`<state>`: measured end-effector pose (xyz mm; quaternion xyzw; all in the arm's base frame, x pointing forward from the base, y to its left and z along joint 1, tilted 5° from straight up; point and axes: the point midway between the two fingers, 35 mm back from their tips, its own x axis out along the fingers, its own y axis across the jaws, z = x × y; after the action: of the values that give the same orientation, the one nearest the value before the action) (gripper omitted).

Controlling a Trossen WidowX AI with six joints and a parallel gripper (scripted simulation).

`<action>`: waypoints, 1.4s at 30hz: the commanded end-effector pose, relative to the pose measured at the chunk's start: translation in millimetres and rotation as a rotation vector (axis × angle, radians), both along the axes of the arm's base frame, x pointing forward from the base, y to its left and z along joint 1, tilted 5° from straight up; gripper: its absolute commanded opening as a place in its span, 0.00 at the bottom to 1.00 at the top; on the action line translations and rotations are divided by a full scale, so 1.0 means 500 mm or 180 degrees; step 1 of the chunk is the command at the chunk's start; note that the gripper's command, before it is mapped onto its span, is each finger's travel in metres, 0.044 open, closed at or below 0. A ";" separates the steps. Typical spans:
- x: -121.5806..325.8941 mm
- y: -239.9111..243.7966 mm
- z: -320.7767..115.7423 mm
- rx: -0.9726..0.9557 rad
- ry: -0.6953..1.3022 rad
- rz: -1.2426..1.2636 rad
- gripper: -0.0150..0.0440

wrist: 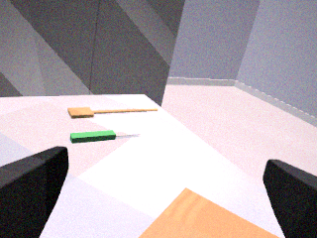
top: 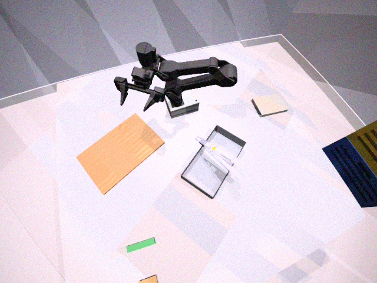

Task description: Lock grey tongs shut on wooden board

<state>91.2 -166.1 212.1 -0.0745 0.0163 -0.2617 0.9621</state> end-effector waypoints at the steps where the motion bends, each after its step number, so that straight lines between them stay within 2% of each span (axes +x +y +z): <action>1: 0.000 0.000 0.000 0.0000 0.0000 0.0000 0.98; 4: 0.008 -0.004 0.008 0.0222 -0.0119 0.0054 0.84; 7: 0.026 -0.013 0.023 0.0699 -0.0346 0.0158 0.71; 16: 0.128 -0.037 0.061 0.2850 -0.0936 0.0458 0.31; 23: 0.240 -0.022 0.057 0.4577 -0.0926 0.0353 0.00; 33: 0.416 0.088 0.017 0.6623 -0.0331 -0.0746 0.00; 42: 0.512 0.257 -0.028 0.7358 0.0151 -0.2268 0.00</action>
<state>329.3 -75.7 206.4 0.8303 0.2558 -0.2782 0.4096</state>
